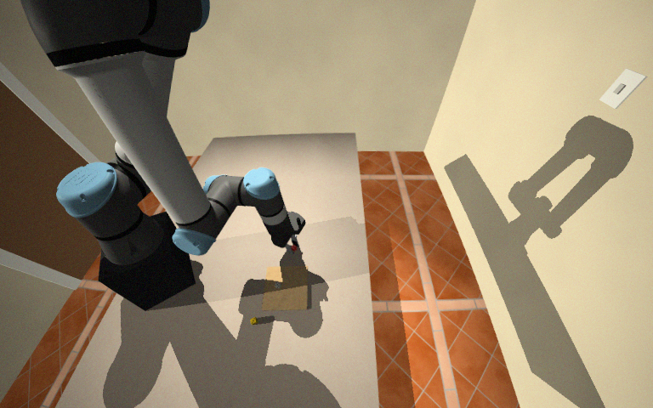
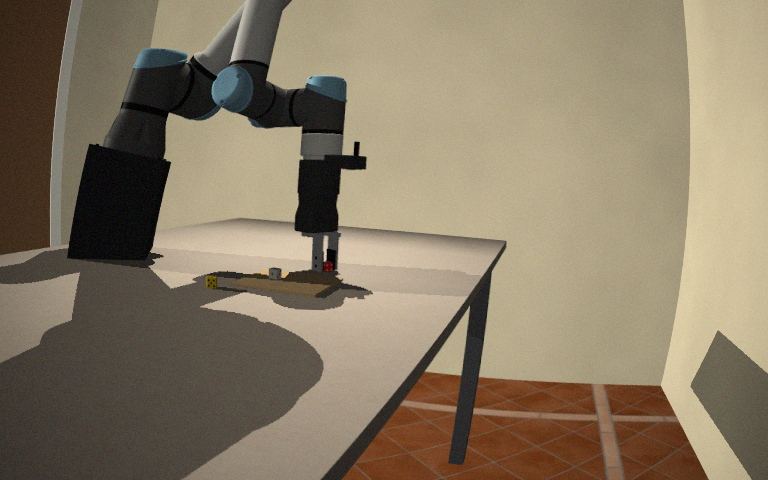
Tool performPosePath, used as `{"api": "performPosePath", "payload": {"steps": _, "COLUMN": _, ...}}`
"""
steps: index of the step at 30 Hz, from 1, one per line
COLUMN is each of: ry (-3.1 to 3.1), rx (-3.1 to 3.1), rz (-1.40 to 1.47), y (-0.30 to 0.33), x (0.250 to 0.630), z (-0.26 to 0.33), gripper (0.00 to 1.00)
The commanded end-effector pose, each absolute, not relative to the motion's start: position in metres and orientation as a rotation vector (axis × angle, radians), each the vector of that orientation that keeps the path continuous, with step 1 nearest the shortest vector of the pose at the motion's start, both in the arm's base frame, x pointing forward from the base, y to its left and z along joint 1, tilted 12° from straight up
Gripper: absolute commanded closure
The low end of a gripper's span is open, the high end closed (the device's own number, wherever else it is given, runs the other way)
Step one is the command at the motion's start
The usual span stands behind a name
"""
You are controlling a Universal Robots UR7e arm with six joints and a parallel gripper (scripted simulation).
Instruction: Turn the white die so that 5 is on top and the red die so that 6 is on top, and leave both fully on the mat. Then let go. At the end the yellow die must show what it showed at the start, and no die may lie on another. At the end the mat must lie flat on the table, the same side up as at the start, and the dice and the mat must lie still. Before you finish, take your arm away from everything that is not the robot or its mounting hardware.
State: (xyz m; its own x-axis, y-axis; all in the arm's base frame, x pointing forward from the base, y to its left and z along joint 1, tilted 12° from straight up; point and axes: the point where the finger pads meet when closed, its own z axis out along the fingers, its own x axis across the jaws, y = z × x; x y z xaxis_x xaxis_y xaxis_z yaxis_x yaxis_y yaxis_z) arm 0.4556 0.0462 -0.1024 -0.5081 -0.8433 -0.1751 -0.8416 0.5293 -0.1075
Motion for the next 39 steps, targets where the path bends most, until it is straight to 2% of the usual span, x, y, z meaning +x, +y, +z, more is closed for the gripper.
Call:
{"api": "performPosePath", "payload": {"steps": 1, "ry": 2.561, "rx": -1.431, "rz": -0.014, "y": 0.0462, "x": 0.4559, "z": -0.102, "gripper": 0.36}}
{"api": "performPosePath", "payload": {"steps": 4, "ry": 2.561, "rx": -1.431, "rz": -0.014, "y": 0.0462, "x": 0.4559, "z": -0.102, "gripper": 0.36}}
{"api": "performPosePath", "payload": {"steps": 5, "ry": 2.561, "rx": -1.431, "rz": -0.014, "y": 0.0462, "x": 0.4559, "z": -0.102, "gripper": 0.66}}
{"api": "performPosePath", "payload": {"steps": 39, "ry": 2.561, "rx": -1.431, "rz": -0.014, "y": 0.0462, "x": 0.4559, "z": -0.102, "gripper": 0.66}}
